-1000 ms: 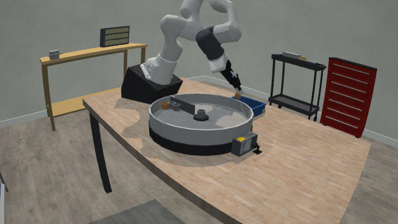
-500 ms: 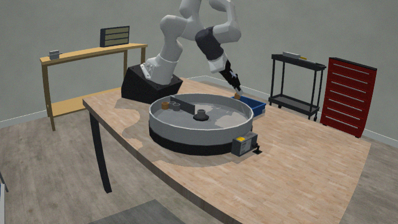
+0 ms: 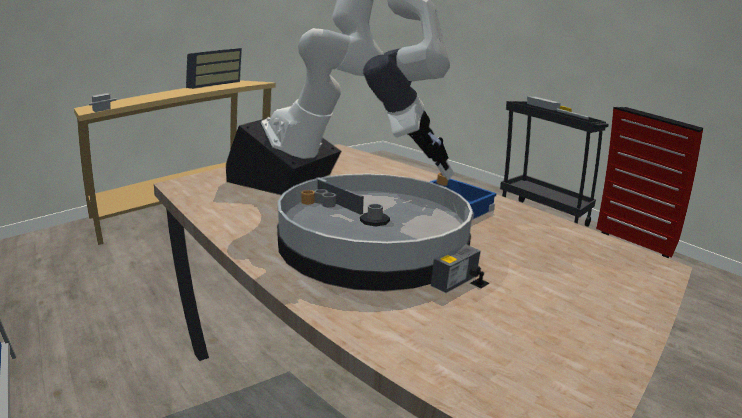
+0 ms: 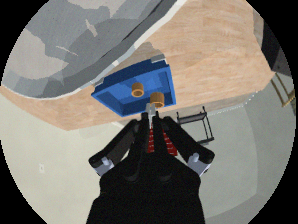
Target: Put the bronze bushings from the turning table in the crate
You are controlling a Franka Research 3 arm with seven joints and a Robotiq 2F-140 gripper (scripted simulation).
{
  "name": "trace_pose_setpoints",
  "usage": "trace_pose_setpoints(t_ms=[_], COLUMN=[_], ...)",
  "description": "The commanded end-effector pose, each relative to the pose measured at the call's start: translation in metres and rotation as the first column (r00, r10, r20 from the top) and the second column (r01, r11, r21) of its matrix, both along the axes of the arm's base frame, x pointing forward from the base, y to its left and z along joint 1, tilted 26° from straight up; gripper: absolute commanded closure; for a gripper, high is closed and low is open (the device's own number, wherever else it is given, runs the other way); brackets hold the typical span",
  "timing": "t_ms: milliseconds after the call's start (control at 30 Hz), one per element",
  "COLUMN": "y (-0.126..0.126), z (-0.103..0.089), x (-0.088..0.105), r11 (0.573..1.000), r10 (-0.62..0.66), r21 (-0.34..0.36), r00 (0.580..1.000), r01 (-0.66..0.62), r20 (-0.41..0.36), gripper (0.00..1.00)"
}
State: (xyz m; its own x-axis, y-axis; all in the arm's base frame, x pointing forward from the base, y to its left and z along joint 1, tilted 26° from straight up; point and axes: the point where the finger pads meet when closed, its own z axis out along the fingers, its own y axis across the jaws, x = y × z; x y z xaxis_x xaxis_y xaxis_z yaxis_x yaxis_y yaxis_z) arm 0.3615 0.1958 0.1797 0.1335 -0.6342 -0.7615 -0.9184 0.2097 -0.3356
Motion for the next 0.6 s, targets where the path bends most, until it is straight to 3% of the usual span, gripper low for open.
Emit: trace_pose_setpoints(t_ms=[0, 567], y=[-0.0028, -0.0007], z=[-0.0019, -0.0022], x=[-0.0008, -0.0021], r11=[0.999, 0.999], r10=[-0.035, -0.035], r21=[-0.012, -0.012], r00=[0.999, 0.999], r01=[0.035, 0.035], r20=[0.032, 0.032], gripper=[1.0, 1.0])
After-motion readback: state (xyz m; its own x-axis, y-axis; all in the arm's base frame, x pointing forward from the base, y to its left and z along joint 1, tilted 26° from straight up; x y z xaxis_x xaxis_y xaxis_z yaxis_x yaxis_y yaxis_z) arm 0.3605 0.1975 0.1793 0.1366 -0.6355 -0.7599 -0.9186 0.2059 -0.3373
